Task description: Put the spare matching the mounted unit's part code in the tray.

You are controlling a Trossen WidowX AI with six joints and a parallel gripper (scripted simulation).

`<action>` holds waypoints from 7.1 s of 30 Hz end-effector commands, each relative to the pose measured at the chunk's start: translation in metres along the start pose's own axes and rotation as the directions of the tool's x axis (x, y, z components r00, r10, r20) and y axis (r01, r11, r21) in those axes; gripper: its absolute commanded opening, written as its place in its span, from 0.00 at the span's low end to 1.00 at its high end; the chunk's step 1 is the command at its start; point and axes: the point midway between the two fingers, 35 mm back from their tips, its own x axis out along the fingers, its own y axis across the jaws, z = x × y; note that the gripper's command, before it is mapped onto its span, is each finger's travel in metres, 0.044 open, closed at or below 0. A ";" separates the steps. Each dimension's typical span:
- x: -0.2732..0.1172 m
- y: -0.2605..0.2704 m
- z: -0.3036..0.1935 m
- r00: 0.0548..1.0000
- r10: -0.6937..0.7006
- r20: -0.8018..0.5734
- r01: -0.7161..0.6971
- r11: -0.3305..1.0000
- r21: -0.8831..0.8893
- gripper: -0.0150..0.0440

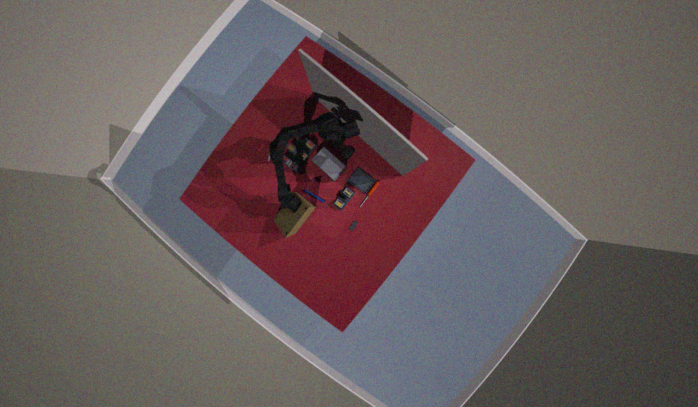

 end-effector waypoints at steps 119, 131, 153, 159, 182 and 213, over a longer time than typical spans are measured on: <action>0.180 -0.185 -0.130 1.000 -0.010 -0.009 0.010 0.082 0.997 0.25; 0.102 -0.185 -0.130 1.000 -0.010 -0.003 0.004 0.075 0.997 0.25; 0.027 -0.184 -0.136 1.000 -0.012 -0.004 0.005 0.074 0.997 0.25; 0.025 -0.187 -0.122 1.000 -0.015 -0.004 0.005 0.077 0.997 0.25; 0.025 -0.194 -0.040 1.000 -0.014 0.000 0.002 0.080 0.997 0.25; 0.050 -0.195 -0.021 1.000 -0.013 0.001 0.000 0.078 0.997 0.25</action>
